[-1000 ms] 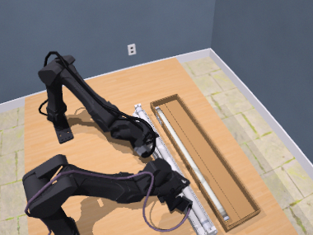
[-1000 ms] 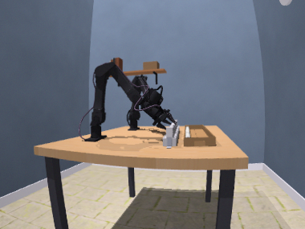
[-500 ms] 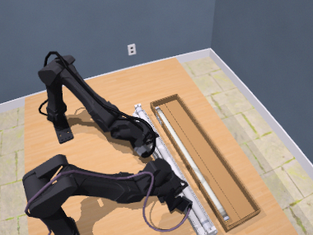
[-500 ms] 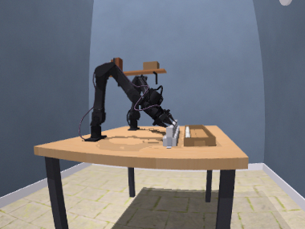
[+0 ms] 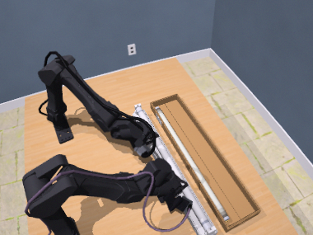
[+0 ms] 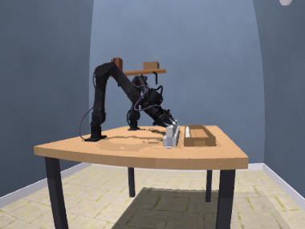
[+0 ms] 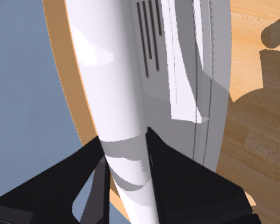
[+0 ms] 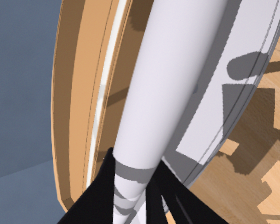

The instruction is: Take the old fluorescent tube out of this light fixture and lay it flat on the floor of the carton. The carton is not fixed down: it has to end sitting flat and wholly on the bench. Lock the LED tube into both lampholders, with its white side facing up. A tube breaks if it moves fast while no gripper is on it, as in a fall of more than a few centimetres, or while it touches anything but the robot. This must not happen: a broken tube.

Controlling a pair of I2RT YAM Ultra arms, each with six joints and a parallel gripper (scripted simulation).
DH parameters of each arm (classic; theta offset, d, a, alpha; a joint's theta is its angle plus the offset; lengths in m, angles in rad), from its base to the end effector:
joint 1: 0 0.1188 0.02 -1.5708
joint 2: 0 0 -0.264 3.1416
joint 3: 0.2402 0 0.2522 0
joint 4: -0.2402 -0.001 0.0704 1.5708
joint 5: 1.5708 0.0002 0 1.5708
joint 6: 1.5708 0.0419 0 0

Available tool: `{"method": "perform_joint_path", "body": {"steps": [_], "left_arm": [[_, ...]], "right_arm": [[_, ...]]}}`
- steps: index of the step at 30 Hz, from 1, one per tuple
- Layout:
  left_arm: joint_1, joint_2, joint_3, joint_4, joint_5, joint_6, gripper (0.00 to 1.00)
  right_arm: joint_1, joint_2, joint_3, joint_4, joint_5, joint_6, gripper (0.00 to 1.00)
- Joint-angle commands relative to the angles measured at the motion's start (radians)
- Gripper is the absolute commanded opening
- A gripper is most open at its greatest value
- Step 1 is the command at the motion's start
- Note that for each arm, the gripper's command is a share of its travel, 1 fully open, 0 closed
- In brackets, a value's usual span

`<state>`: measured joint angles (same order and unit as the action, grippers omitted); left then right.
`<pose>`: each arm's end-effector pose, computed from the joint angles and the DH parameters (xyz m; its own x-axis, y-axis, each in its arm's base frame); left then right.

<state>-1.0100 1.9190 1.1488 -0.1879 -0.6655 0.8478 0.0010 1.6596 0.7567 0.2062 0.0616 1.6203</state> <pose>0.2286 -0.3134 0.1548 0.0700 0.9975 -0.0017 0.6420 -0.0437 0.7654 0.3282 -0.0013 0.1544 0.0779 0.9970 -0.0015 0.6386 -0.0488 0.7680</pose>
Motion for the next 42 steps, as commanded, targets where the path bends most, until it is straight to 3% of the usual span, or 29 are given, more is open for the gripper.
{"method": "perform_joint_path", "body": {"steps": [1, 6, 20, 23, 35, 40, 42], "left_arm": [[0.011, -0.004, 0.034, -0.031, 0.018, -0.014, 0.11], [0.012, 0.004, 0.035, -0.035, 0.019, -0.015, 0.11], [0.034, 0.02, 0.114, -0.197, 0.108, -0.044, 0.11], [0.035, 0.023, 0.118, -0.171, 0.092, -0.04, 0.11], [0.073, 0.049, 0.248, -0.392, 0.226, -0.062, 0.11], [0.081, 0.061, 0.276, -0.388, 0.221, -0.061, 0.11], [0.089, 0.068, 0.301, -0.448, 0.262, -0.063, 0.11]], "right_arm": [[0.004, -0.017, 0.031, -0.024, -0.001, -0.013, 0.11], [0.002, -0.011, 0.036, -0.029, -0.003, -0.013, 0.11], [-0.01, 0.015, 0.132, -0.232, -0.021, 0.008, 0.11], [-0.007, 0.027, 0.135, -0.2, -0.002, -0.003, 0.11], [-0.016, 0.069, 0.292, -0.482, -0.03, 0.013, 0.11], [-0.012, 0.079, 0.323, -0.479, -0.011, 0.005, 0.11], [-0.023, 0.094, 0.354, -0.553, -0.033, 0.017, 0.11]]}}
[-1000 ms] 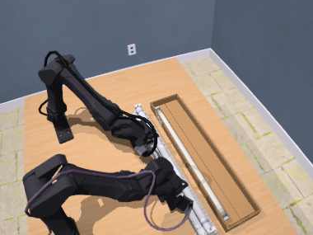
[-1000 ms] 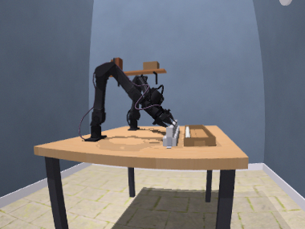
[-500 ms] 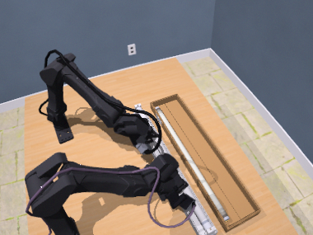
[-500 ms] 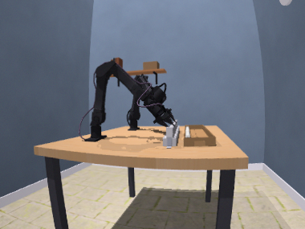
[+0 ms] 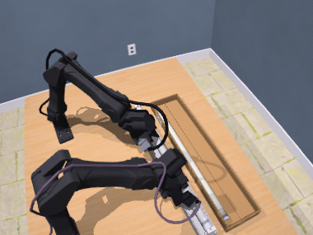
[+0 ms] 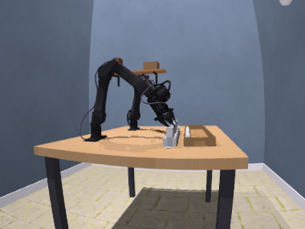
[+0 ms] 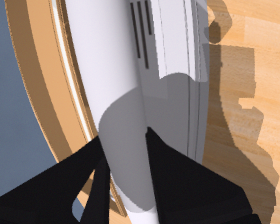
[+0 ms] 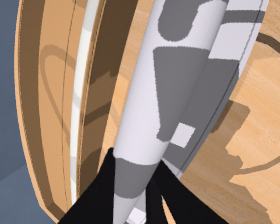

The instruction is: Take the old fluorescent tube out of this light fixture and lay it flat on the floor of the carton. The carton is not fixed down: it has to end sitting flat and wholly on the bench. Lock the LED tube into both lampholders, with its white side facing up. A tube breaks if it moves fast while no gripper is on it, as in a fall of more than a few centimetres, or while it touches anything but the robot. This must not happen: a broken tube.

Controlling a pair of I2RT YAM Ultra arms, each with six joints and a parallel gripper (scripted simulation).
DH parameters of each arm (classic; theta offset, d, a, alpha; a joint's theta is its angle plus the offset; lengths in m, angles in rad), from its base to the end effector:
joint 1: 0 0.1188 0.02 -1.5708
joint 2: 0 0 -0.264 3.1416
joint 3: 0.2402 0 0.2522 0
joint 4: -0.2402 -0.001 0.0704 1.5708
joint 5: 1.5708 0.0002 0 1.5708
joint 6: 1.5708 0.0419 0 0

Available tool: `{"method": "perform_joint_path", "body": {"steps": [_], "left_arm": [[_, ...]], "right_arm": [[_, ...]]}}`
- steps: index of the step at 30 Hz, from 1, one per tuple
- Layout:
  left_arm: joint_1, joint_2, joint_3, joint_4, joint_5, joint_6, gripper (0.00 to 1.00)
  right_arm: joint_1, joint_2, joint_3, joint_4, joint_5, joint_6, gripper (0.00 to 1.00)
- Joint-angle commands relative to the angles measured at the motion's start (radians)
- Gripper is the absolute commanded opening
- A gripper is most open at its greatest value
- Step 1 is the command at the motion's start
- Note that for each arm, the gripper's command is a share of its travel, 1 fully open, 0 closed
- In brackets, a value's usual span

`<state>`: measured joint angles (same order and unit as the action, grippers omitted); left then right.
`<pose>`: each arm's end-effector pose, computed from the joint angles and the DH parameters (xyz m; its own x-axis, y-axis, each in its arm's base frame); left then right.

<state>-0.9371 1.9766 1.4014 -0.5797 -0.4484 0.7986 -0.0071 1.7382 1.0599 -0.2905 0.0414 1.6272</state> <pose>0.2558 -0.3158 0.1794 0.0680 0.9977 0.0022 0.8223 -0.0573 0.5661 0.3558 -0.0033 0.1795 0.0770 0.9970 -0.0021 0.8212 -0.0622 0.5673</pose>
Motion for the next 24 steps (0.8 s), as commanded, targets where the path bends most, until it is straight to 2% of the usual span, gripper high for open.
{"method": "perform_joint_path", "body": {"steps": [1, 12, 15, 16, 24], "left_arm": [[0.018, 0.013, 0.058, -0.068, 0.052, -0.014, 0.11], [0.051, 0.063, 0.183, -0.218, 0.143, -0.013, 0.11], [0.051, 0.065, 0.187, -0.183, 0.118, -0.013, 0.11], [0.057, 0.074, 0.208, -0.243, 0.158, -0.003, 0.11], [0.083, 0.12, 0.31, -0.354, 0.226, 0.017, 0.11]], "right_arm": [[-0.017, 0.02, 0.062, -0.071, -0.014, 0.003, 0.11], [-0.015, 0.087, 0.21, -0.266, -0.019, 0.008, 0.11], [-0.013, 0.078, 0.213, -0.227, 0.0, 0.004, 0.11], [-0.011, 0.101, 0.24, -0.299, -0.024, 0.004, 0.11], [-0.018, 0.163, 0.36, -0.439, -0.031, 0.007, 0.11]]}}
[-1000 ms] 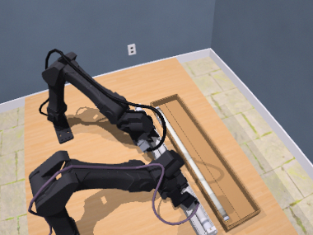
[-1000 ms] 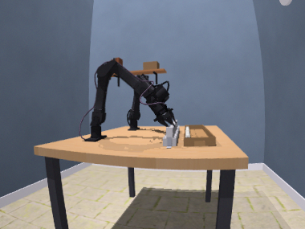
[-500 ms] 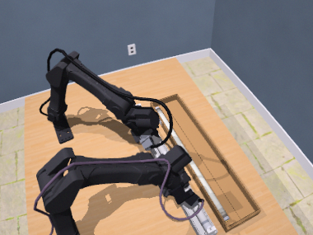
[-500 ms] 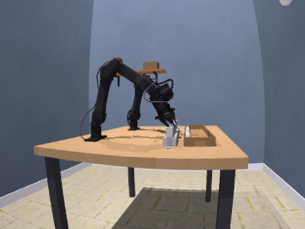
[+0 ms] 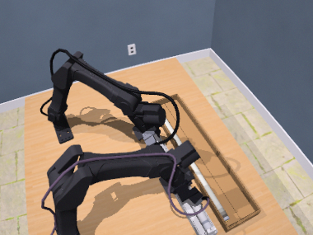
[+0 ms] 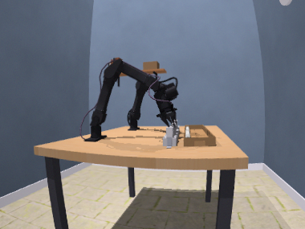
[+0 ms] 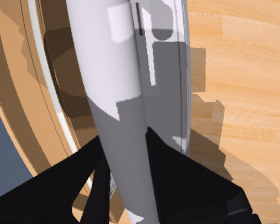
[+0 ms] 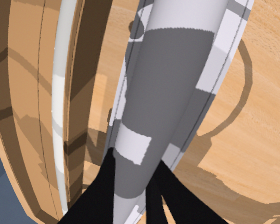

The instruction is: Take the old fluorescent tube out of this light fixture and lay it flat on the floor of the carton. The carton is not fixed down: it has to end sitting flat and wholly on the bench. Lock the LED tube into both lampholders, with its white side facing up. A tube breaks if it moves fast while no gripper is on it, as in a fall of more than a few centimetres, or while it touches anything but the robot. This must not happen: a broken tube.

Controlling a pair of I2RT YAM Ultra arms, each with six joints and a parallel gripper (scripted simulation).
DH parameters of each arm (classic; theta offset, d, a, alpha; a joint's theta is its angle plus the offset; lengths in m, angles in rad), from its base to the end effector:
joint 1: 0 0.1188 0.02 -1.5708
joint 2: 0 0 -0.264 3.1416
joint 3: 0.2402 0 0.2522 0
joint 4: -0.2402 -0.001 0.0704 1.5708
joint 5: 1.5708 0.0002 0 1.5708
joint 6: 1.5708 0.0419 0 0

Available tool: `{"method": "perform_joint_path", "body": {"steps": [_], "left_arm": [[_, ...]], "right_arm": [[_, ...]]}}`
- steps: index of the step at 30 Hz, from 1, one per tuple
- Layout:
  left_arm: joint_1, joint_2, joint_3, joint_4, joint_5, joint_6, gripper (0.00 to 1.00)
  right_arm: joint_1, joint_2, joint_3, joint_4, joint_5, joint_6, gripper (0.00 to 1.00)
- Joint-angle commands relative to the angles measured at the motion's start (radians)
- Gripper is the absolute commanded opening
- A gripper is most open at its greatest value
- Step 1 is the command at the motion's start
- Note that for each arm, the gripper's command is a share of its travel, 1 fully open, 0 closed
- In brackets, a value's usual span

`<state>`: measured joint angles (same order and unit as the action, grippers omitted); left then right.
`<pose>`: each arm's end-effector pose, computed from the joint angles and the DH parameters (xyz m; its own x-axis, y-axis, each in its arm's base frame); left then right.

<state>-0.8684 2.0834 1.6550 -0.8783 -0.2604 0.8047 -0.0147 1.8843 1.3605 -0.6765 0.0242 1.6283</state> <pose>0.2842 -0.3175 0.1946 0.0678 0.9977 -0.0019 0.9307 -0.0626 0.3604 0.3840 -0.0057 0.1946 0.0770 0.9970 -0.0017 0.9292 -0.0711 0.3628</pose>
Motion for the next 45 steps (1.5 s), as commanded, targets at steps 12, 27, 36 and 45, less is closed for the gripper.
{"method": "perform_joint_path", "body": {"steps": [12, 27, 36, 45], "left_arm": [[0.044, 0.08, 0.189, -0.182, 0.113, 0.025, 0.11], [0.076, 0.166, 0.346, -0.317, 0.186, 0.045, 0.11], [0.085, 0.201, 0.408, -0.35, 0.207, 0.051, 0.11], [0.088, 0.189, 0.421, -0.334, 0.184, 0.043, 0.11]], "right_arm": [[-0.007, 0.097, 0.203, -0.207, -0.016, -0.008, 0.11], [-0.017, 0.198, 0.373, -0.374, -0.028, -0.012, 0.11], [-0.015, 0.225, 0.439, -0.423, -0.03, -0.009, 0.11], [-0.012, 0.214, 0.454, -0.419, -0.031, -0.012, 0.11]]}}
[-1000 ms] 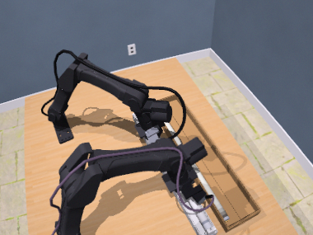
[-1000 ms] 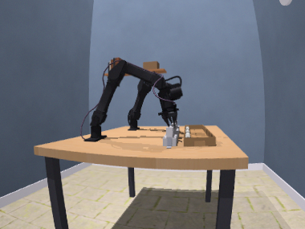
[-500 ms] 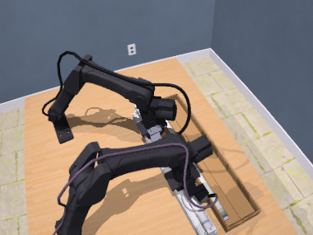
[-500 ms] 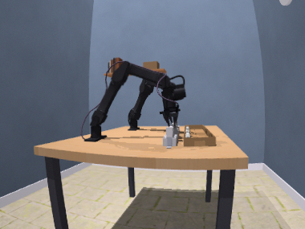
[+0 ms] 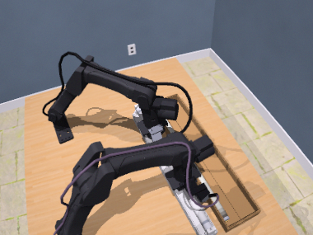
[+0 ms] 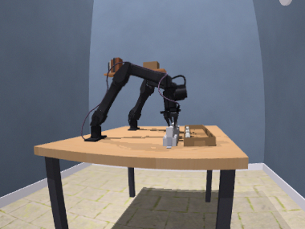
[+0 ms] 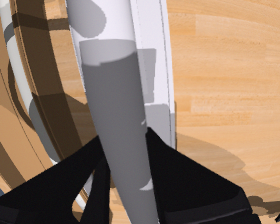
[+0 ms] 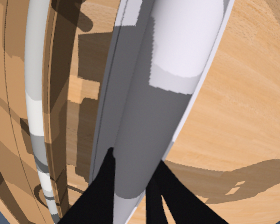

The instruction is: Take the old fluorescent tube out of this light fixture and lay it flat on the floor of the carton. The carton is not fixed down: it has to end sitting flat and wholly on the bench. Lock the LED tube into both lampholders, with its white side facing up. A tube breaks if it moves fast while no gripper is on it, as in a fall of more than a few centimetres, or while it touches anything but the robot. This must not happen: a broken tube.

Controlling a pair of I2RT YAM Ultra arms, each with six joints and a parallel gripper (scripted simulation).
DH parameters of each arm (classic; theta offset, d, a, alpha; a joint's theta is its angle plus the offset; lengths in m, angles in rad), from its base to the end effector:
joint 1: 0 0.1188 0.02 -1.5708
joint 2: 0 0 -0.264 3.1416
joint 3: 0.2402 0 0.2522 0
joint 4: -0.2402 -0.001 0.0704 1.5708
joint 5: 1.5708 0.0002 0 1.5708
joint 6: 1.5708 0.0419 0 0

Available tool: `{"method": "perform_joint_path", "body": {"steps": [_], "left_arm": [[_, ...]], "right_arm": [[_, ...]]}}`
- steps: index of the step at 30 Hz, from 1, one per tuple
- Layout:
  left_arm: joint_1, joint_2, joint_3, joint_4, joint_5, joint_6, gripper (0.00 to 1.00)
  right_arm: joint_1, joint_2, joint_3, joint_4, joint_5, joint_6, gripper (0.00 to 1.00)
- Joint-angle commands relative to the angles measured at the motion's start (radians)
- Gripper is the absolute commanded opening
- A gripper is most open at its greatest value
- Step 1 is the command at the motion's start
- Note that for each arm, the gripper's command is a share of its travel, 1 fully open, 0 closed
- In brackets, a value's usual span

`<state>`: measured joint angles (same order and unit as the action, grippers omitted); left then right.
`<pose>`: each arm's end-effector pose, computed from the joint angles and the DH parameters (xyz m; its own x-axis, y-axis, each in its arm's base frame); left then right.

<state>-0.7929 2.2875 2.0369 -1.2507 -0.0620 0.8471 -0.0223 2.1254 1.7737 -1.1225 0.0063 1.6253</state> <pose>0.3206 -0.3203 0.2033 0.0670 0.9978 0.0003 0.9934 -0.0667 0.0930 0.4202 -0.0086 0.2034 0.0771 0.9970 -0.0010 0.9924 -0.0766 0.0966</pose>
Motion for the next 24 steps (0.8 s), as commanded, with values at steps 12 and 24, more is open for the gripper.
{"method": "perform_joint_path", "body": {"steps": [12, 24], "left_arm": [[-0.001, -0.013, 0.047, 0.02, -0.005, -0.003, 0.49], [-0.001, -0.012, 0.04, 0.02, -0.005, -0.003, 0.49]], "right_arm": [[-0.002, -0.051, 0.044, 0.029, -0.002, -0.004, 0.11], [-0.002, -0.026, 0.043, 0.029, -0.002, -0.004, 0.49]]}}
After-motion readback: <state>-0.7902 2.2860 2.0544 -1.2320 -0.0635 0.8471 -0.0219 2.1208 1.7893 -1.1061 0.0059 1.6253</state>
